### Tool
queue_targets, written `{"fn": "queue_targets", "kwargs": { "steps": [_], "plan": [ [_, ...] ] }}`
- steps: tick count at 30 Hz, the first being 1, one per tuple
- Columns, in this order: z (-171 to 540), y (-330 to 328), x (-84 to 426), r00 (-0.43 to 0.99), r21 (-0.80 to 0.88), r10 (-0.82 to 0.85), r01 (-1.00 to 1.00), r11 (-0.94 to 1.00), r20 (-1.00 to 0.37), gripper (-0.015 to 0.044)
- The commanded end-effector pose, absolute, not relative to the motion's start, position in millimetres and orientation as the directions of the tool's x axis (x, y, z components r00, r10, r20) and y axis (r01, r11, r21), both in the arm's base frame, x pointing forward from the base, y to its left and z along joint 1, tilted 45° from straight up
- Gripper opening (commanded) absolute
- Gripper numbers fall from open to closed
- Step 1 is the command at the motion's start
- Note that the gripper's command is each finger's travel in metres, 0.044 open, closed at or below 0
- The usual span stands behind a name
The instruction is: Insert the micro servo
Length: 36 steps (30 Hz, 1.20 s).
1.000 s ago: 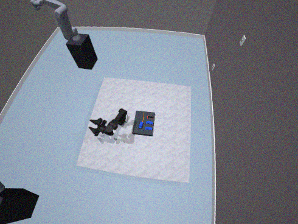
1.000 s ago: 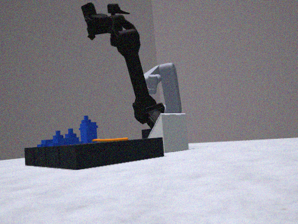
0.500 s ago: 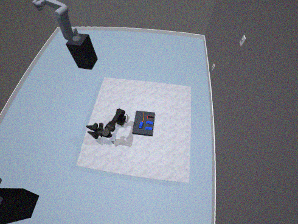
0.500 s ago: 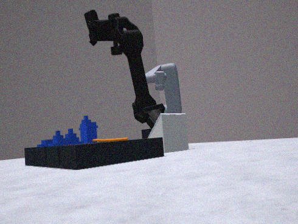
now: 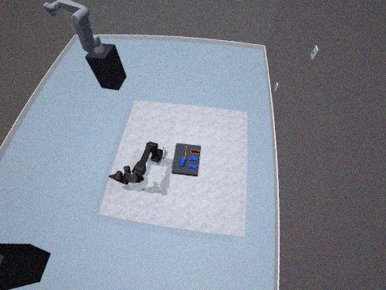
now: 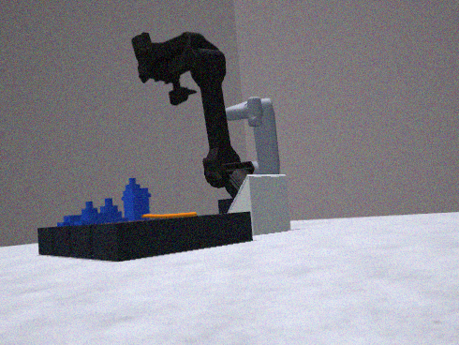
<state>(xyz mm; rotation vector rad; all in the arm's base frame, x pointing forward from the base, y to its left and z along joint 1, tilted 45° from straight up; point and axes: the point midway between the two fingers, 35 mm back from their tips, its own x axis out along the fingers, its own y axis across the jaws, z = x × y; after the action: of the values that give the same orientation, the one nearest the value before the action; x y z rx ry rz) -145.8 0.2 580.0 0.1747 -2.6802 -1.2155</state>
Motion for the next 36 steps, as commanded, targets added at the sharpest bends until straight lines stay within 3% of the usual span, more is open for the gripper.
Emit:
{"fn": "queue_targets", "kwargs": {
  "steps": [1,12,36],
  "plan": [
    [578,-21,-145,-0.960,0.804,-0.247,-0.044,0.593,0.130,0.0440],
    [569,-76,-134,-0.904,0.921,-0.412,-0.056,0.384,0.117,0.0440],
    [555,-150,-94,-0.734,0.990,-0.671,0.015,0.138,0.105,0.0440]
  ]
}}
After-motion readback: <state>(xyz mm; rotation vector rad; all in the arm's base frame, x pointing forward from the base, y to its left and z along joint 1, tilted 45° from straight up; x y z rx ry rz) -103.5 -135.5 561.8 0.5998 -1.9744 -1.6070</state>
